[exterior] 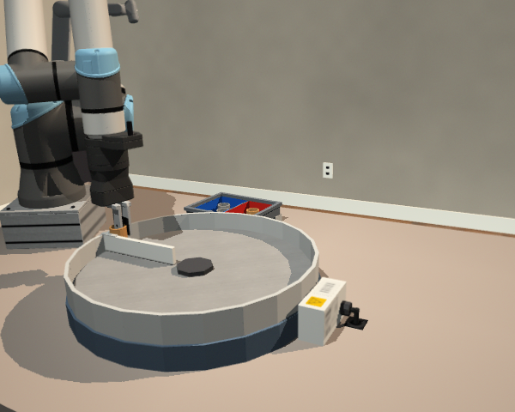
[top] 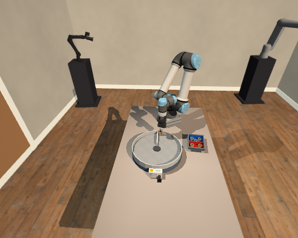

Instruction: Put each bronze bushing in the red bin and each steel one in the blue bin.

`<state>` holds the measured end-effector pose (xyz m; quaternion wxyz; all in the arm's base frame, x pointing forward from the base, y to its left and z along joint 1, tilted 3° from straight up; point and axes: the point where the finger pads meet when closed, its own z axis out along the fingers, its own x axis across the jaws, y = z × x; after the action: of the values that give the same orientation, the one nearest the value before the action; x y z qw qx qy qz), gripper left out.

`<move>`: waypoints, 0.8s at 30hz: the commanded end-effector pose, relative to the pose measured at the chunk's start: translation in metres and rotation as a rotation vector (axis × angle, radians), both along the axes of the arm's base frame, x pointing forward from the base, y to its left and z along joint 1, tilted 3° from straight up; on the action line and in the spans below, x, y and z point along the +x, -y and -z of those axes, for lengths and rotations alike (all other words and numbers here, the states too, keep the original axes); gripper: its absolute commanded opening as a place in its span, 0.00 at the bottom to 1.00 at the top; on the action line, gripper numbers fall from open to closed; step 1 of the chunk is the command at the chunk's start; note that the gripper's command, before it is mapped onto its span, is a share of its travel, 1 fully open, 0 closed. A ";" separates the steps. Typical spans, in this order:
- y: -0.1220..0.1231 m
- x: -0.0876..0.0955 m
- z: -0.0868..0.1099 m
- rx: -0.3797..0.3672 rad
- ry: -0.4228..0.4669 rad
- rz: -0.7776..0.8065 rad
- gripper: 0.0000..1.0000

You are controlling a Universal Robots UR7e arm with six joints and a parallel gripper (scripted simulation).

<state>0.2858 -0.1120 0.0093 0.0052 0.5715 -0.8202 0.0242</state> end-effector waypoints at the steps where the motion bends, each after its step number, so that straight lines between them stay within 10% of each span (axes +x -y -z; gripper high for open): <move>1: 0.000 0.000 -0.002 -0.001 0.001 0.000 0.00; 24: 0.000 0.000 -0.007 -0.001 0.001 0.000 0.00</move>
<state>0.2856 -0.1118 0.0153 0.0052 0.5715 -0.8202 0.0242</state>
